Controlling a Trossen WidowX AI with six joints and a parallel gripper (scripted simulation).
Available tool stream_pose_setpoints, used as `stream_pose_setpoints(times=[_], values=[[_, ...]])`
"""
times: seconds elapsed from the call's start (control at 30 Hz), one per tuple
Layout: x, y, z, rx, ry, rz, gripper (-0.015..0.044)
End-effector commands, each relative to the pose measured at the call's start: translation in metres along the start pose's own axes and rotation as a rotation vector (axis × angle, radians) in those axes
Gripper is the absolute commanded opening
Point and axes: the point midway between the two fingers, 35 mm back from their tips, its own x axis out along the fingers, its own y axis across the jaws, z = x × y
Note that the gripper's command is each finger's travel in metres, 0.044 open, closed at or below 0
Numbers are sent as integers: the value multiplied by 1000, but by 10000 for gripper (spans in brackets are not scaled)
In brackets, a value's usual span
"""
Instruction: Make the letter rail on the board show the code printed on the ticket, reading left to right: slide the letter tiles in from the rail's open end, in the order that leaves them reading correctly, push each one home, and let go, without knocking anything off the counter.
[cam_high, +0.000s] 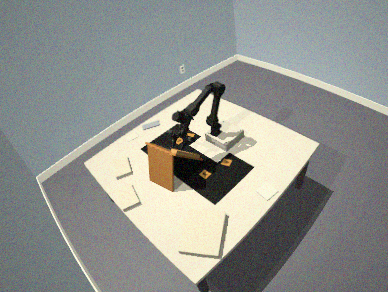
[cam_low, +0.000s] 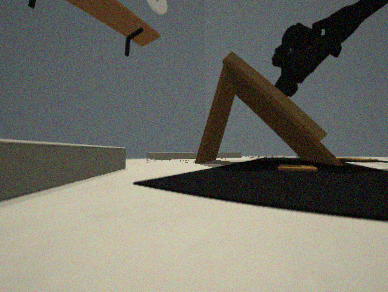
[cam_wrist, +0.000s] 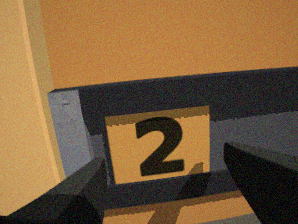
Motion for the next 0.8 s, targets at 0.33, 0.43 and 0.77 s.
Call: stream_pose_setpoints(times=[0.33, 0.43, 0.77], values=[[-7, -1, 0, -6, -8, 2, 295], [-8, -1, 0, -6, -8, 2, 295], [-12, -1, -1, -6, -7, 2, 295]])
